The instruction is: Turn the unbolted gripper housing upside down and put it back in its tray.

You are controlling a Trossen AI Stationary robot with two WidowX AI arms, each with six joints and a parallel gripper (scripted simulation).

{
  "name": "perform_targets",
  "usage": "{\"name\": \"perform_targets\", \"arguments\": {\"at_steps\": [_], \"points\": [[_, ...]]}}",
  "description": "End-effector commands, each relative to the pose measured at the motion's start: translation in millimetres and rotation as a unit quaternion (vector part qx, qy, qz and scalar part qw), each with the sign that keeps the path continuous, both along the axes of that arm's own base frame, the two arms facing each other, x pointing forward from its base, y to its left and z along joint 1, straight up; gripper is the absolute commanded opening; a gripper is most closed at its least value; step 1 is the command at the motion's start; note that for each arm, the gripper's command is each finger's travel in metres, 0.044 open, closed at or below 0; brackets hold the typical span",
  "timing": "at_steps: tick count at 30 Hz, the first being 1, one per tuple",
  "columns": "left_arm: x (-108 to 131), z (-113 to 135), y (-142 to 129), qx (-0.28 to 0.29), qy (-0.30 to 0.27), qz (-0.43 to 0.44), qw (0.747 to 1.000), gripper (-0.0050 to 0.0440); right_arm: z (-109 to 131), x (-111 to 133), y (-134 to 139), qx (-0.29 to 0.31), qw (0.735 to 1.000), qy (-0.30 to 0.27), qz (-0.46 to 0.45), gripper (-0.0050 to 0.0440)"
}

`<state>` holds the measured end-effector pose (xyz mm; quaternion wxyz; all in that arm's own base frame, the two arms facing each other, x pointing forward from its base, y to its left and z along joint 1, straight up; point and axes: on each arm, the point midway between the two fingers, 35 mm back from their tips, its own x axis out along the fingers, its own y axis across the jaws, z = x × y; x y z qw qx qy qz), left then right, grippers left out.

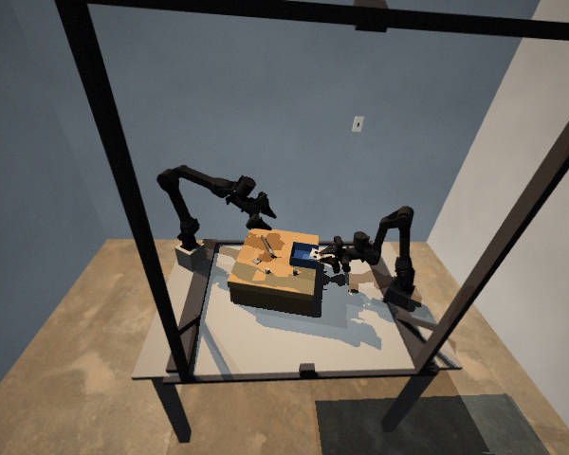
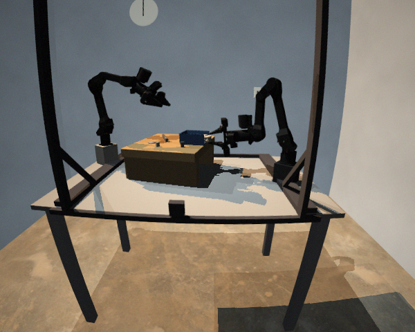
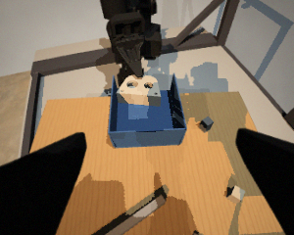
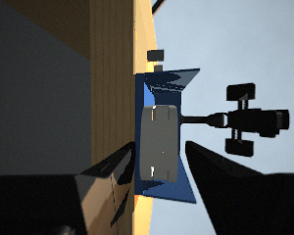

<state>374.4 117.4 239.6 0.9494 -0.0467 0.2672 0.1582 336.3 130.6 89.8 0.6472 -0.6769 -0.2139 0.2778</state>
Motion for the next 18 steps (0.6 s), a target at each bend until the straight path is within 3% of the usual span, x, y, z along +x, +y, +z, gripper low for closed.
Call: {"name": "perform_targets", "arguments": {"at_steps": [1,18], "points": [[-0.2,9.0,-0.2,0.005,-0.011,-0.002,1.0,0.0435,4.9,1.3,0.2,0.001,1.0,-0.008,0.0,0.0213],[-0.2,9.0,-0.2,0.005,-0.011,-0.002,1.0,0.0435,5.2,-6.3,-8.0,0.001,1.0,-0.007,0.0,0.0213]]}}
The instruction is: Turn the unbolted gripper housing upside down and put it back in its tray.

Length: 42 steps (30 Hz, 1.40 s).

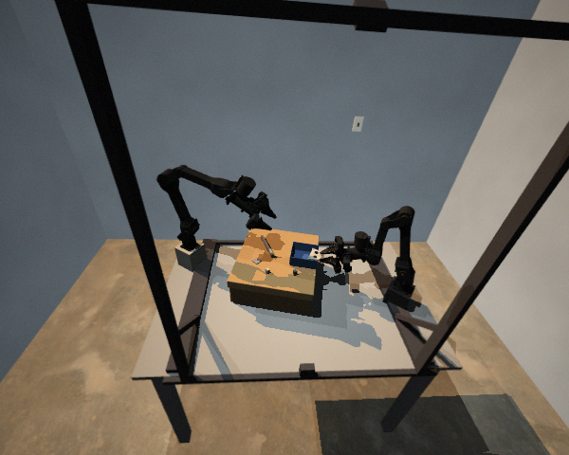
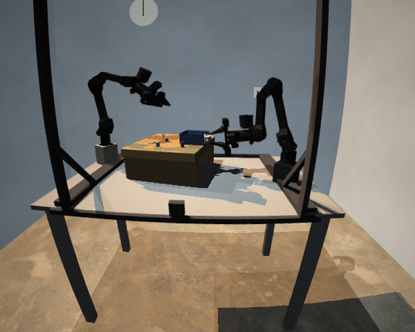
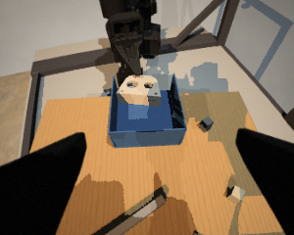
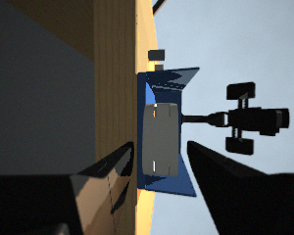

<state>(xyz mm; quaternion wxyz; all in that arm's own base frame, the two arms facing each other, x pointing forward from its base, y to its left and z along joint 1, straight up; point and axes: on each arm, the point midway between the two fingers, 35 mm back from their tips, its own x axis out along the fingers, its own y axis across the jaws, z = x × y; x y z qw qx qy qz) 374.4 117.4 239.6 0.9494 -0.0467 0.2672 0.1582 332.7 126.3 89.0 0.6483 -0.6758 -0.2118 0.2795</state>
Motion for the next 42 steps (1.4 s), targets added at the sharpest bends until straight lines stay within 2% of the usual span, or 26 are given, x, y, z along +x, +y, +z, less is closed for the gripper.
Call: {"name": "perform_targets", "arguments": {"at_steps": [1,6,14,15,17,25,42], "points": [[-0.2,9.0,-0.2,0.005,-0.011,-0.002,1.0,0.0435,6.2,-8.9,-9.8,0.0,1.0,-0.009,0.001,0.0213],[-0.2,9.0,-0.2,0.005,-0.011,-0.002,1.0,0.0435,6.4,-40.1,-33.8,0.001,1.0,-0.004,0.002,0.0213],[-0.2,9.0,-0.2,0.005,-0.011,-0.002,1.0,0.0435,3.8,-35.0,-30.4,0.002,1.0,0.0,-0.001,0.0213],[-0.2,9.0,-0.2,0.005,-0.011,-0.002,1.0,0.0435,3.6,-34.9,-30.3,0.002,1.0,0.0,-0.001,0.0189],[-0.2,9.0,-0.2,0.005,-0.011,-0.002,1.0,0.0435,3.6,-34.9,-30.3,0.002,1.0,0.0,-0.001,0.0189],[-0.2,9.0,-0.2,0.005,-0.011,-0.002,1.0,0.0435,-0.3,-31.6,-24.2,-0.005,1.0,-0.004,0.001,0.0],[-0.2,9.0,-0.2,0.005,-0.011,-0.002,1.0,0.0435,0.1,-23.4,-6.3,-0.019,1.0,-0.018,0.005,0.0]]}}
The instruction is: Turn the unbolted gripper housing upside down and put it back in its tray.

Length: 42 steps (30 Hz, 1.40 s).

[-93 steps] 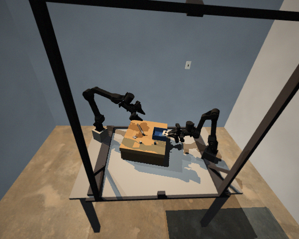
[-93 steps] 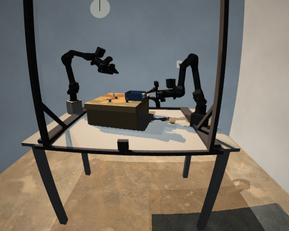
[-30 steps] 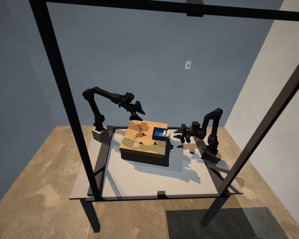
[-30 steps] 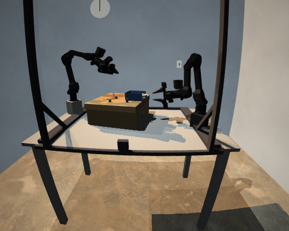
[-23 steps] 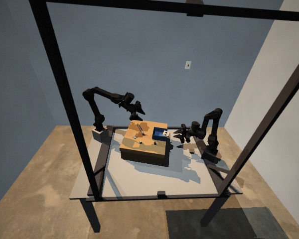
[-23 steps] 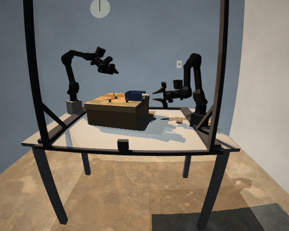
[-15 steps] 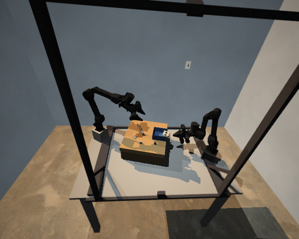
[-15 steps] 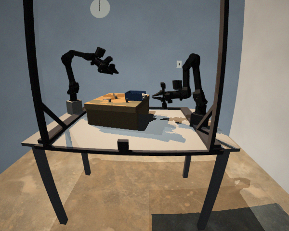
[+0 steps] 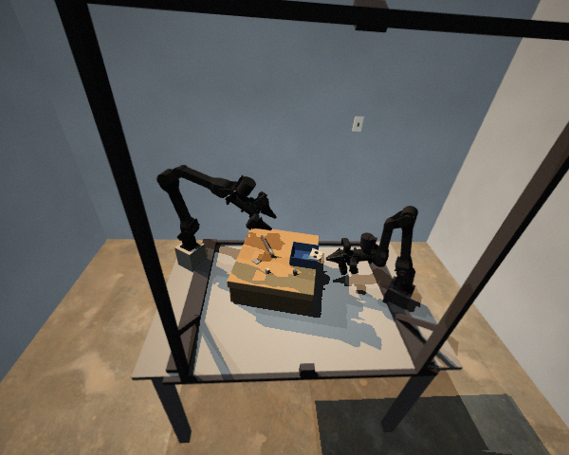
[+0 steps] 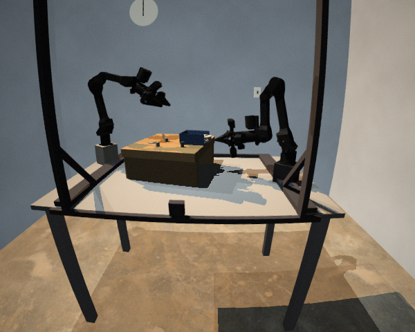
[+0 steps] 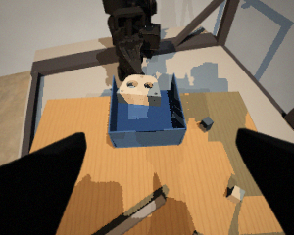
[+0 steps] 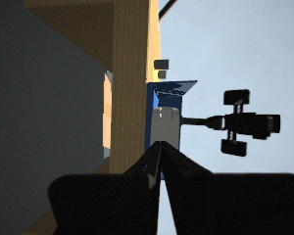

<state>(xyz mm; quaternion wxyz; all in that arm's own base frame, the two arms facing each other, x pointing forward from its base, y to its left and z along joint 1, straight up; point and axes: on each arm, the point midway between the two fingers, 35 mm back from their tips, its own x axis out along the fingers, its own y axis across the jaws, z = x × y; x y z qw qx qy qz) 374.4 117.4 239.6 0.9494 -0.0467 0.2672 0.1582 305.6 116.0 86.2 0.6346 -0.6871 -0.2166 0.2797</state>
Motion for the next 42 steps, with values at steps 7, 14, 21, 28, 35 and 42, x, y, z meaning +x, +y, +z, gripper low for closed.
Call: {"name": "perform_targets", "arguments": {"at_steps": [7,14,21,28,35,42], "points": [[-0.2,9.0,-0.2,0.005,-0.011,-0.002,1.0,0.0435,3.1,4.7,5.1,-0.004,1.0,-0.01,0.001,0.0],[-0.2,9.0,-0.2,0.005,-0.011,-0.002,1.0,0.0435,3.2,6.3,5.8,-0.004,1.0,-0.009,0.001,0.0],[-0.2,9.0,-0.2,0.005,-0.011,-0.002,1.0,0.0435,3.2,8.6,6.9,-0.003,1.0,-0.009,0.001,0.0],[-0.2,9.0,-0.2,0.005,-0.011,-0.002,1.0,0.0435,3.3,10.3,7.7,-0.003,1.0,-0.009,0.001,0.0],[-0.2,9.0,-0.2,0.005,-0.011,-0.002,1.0,0.0435,3.4,12.6,8.8,-0.003,1.0,-0.009,0.001,0.0],[-0.2,9.0,-0.2,0.005,-0.011,-0.002,1.0,0.0435,3.4,14.6,9.7,-0.002,1.0,-0.009,0.001,0.0]]}}
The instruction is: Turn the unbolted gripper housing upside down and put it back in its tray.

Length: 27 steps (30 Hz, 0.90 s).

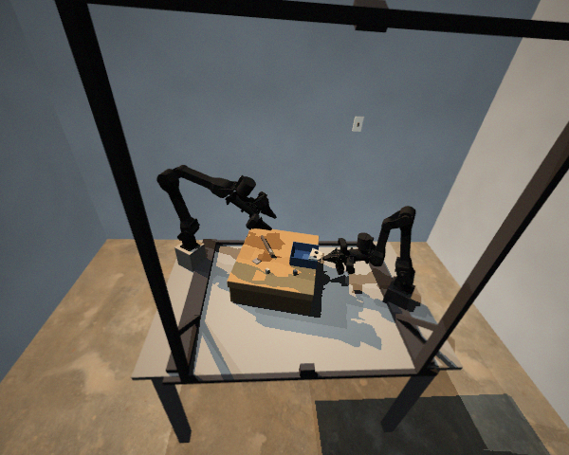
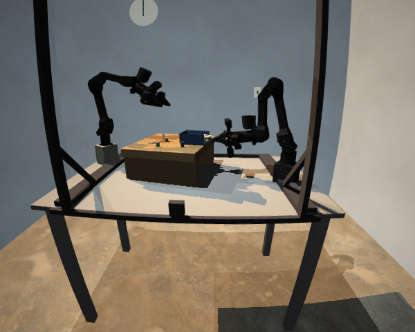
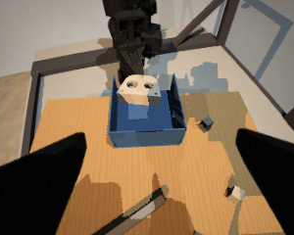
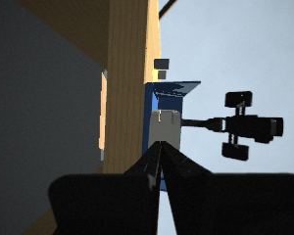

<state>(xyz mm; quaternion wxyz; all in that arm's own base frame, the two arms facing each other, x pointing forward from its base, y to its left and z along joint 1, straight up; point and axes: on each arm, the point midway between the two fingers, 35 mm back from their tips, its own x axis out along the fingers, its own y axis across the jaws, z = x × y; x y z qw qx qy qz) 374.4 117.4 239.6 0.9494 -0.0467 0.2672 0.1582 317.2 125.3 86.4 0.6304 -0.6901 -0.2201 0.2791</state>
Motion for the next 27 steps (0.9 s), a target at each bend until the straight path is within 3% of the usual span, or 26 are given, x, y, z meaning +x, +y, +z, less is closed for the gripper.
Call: {"name": "perform_targets", "arguments": {"at_steps": [1,27], "points": [[-0.2,9.0,-0.2,0.005,-0.011,-0.002,1.0,0.0435,3.2,2.9,0.5,0.001,1.0,-0.005,-0.002,0.0],[-0.2,9.0,-0.2,0.005,-0.011,-0.002,1.0,0.0435,3.4,10.9,4.4,0.003,1.0,-0.005,-0.001,0.0]]}}
